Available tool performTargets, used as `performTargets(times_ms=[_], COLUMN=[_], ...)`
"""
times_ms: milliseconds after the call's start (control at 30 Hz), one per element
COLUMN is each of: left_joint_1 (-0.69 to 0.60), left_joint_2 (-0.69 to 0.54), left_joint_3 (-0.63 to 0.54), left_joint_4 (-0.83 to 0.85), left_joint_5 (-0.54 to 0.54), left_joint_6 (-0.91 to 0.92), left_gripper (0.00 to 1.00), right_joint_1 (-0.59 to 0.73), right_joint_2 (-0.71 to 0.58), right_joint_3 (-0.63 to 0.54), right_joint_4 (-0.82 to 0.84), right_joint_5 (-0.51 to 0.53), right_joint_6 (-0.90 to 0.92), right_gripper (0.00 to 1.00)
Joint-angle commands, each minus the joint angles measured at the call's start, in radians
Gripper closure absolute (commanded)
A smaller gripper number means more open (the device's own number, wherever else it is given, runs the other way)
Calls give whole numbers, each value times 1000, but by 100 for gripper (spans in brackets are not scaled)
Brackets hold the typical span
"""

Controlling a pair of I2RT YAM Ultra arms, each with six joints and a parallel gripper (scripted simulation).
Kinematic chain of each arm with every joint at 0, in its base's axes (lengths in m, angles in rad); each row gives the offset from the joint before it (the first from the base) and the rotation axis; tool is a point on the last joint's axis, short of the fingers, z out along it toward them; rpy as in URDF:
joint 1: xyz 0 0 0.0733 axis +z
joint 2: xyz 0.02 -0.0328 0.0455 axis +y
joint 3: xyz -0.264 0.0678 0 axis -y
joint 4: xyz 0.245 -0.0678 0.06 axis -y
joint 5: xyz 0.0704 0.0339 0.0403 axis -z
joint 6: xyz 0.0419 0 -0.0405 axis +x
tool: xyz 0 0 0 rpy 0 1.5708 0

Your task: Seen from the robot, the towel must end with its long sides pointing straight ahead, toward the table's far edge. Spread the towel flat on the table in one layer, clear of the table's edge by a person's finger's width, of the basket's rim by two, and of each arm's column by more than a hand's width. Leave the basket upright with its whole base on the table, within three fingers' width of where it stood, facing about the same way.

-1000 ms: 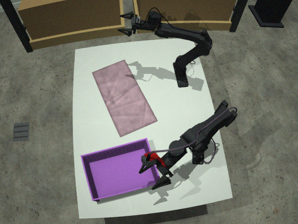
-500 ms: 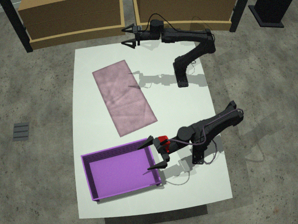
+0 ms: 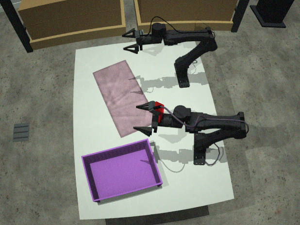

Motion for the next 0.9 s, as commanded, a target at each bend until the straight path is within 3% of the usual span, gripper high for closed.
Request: performTargets(times_ms=[0, 333, 367, 500, 867], left_joint_1=[-34, -37, -50, -66, -141], left_joint_2=[9, 2, -23, -44, -53], left_joint_3=[24, 9, -19, -45, -73], left_joint_4=[21, 13, -24, -114, -326], left_joint_5=[-55, -66, -44, 1, 35], left_joint_6=[2, 1, 24, 85, 224], left_gripper=[0, 0, 66, 66, 66], right_joint_1=[-5, -5, -5, -11, -39], right_joint_2=[-8, -7, -18, -13, 55], right_joint_3=[51, 51, 42, -31, -67], right_joint_4=[12, 12, -18, -74, -206], right_joint_5=[14, 10, 31, 99, 202], right_joint_6=[8, 8, 26, 94, 269], right_gripper=[0, 0, 66, 66, 66])
